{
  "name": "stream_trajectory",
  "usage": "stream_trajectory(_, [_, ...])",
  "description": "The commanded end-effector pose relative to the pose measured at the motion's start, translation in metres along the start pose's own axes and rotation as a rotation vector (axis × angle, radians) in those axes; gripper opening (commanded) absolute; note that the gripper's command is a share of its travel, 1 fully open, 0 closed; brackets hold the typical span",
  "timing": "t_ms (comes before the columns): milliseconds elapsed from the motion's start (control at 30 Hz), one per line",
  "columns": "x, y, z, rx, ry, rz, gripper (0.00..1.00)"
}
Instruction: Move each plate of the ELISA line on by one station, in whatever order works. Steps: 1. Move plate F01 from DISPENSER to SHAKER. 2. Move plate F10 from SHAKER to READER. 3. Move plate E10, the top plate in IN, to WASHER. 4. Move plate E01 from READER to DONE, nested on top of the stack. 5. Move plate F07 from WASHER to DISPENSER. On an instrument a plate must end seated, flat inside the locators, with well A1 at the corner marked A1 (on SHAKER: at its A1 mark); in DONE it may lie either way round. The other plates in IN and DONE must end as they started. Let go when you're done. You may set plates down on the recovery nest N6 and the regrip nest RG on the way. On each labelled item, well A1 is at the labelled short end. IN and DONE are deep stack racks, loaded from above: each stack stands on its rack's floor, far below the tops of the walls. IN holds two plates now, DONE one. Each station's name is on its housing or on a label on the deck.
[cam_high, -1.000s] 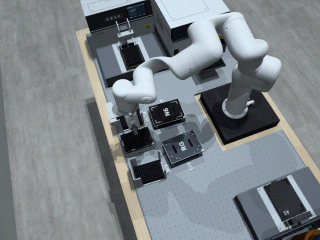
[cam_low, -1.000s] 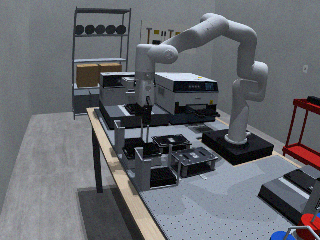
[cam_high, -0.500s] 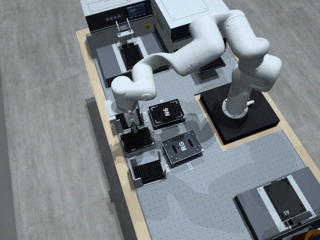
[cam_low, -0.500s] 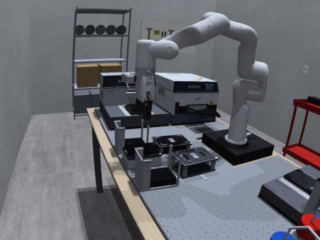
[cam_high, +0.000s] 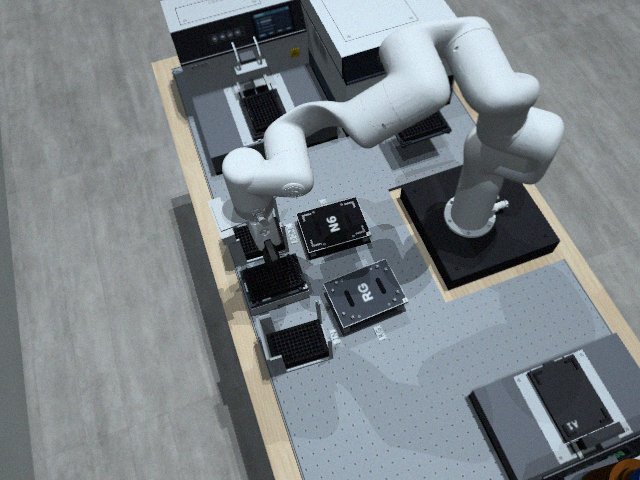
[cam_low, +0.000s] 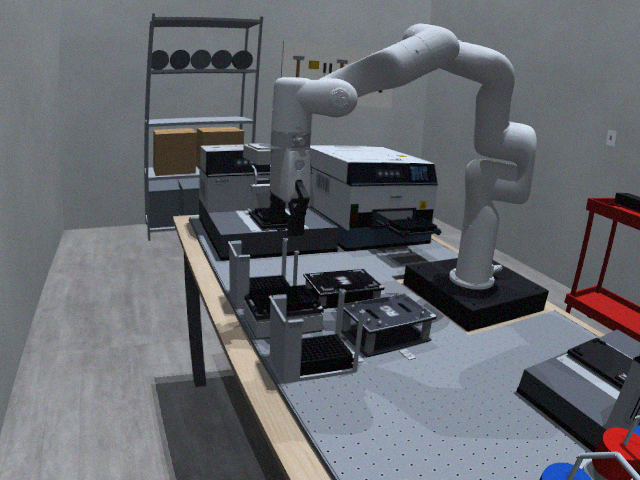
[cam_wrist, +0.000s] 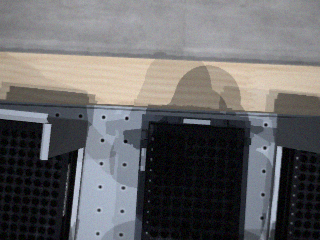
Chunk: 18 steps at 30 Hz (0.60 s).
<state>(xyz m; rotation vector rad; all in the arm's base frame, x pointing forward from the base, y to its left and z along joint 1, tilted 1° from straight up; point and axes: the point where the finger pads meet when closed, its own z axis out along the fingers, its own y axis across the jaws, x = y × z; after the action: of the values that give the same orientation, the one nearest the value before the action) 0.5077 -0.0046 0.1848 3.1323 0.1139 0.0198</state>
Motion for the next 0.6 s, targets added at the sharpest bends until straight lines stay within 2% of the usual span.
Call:
stream_trajectory(0, [-0.003, 0.009, -0.002, 0.003, 0.005, -0.097, 1.00])
stream_trajectory(400, [-0.019, 0.044, -0.002, 0.002, 0.005, -0.097, 1.00])
stream_trajectory(567, [-0.024, 0.053, -0.002, 0.002, 0.005, -0.217, 1.00])
